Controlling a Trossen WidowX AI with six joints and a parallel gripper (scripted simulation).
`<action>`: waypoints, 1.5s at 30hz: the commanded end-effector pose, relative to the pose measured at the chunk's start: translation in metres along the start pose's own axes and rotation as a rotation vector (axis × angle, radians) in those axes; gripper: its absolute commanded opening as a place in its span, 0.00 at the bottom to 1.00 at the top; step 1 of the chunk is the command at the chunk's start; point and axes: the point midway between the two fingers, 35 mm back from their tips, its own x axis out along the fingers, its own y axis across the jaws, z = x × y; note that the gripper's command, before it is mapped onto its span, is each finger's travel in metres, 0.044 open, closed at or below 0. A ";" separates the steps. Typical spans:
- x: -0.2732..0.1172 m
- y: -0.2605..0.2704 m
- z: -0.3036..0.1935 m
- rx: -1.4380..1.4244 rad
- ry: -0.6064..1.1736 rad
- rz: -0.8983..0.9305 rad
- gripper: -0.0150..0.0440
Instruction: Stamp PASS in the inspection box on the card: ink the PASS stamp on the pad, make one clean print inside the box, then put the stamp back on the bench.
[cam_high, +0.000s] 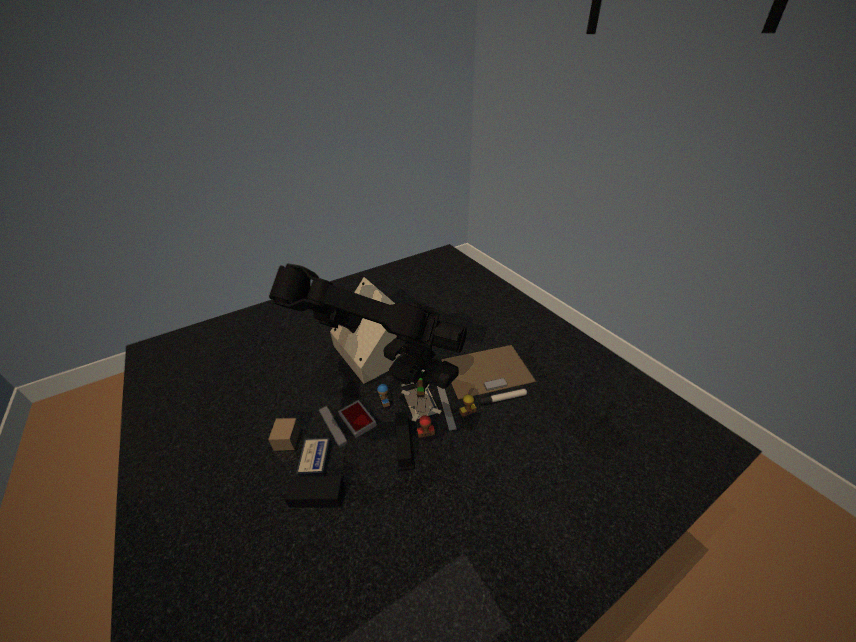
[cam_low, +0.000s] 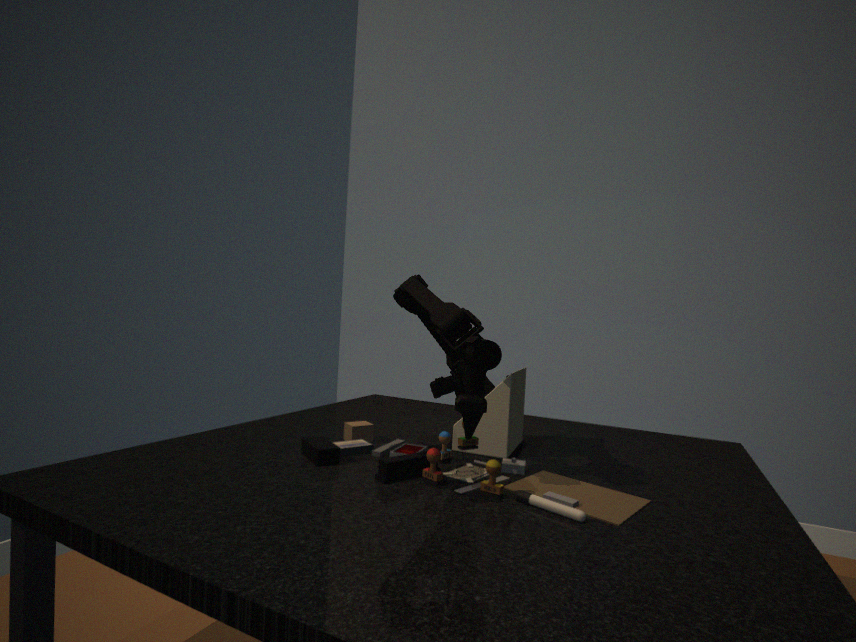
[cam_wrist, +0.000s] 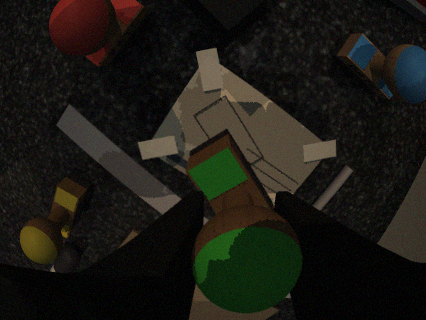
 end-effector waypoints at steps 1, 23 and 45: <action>0.003 0.000 0.000 -0.007 -0.005 0.001 0.25; 0.018 0.001 0.000 -0.007 -0.008 0.001 0.25; 0.032 0.001 0.000 -0.007 -0.011 0.001 0.25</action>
